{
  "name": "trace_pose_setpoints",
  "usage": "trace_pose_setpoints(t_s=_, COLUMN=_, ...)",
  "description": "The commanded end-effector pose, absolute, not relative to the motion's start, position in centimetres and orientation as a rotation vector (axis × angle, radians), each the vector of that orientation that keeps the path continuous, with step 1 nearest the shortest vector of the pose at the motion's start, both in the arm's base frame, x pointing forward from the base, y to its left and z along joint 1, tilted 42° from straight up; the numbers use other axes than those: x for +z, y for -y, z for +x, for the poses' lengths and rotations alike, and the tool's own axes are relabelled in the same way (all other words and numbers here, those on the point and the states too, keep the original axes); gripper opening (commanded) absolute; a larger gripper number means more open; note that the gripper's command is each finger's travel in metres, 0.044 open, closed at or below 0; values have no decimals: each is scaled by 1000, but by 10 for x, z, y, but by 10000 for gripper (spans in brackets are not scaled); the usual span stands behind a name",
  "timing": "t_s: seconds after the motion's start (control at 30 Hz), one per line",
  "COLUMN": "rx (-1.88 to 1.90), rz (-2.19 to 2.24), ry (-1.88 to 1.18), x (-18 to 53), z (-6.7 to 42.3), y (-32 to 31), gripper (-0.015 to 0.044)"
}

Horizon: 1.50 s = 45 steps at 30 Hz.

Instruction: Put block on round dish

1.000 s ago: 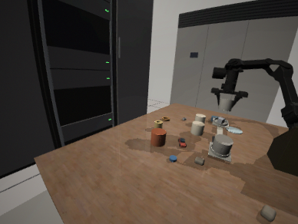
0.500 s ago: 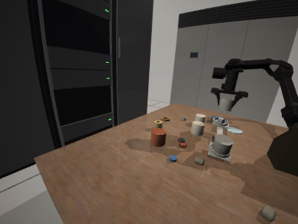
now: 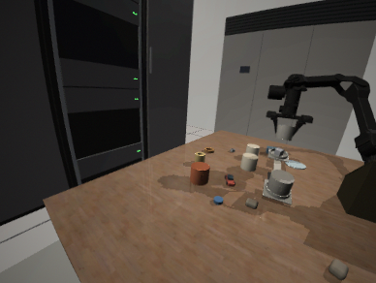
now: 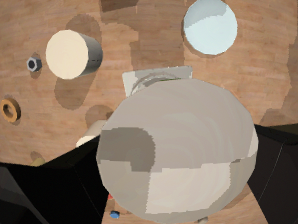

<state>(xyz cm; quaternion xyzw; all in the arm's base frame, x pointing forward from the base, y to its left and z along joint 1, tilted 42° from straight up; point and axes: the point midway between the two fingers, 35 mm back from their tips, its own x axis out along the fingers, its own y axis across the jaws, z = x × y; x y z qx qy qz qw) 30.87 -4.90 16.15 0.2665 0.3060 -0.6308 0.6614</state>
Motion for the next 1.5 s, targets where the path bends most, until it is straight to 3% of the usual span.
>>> trace_pose_setpoints(t_s=0.0, rx=-1426, rz=602, ry=-693, x=161, z=309, y=49, gripper=0)
trace_pose_setpoints(t_s=1.47, rx=-1415, rz=690, ry=-755, x=180, z=223, y=163, gripper=0)
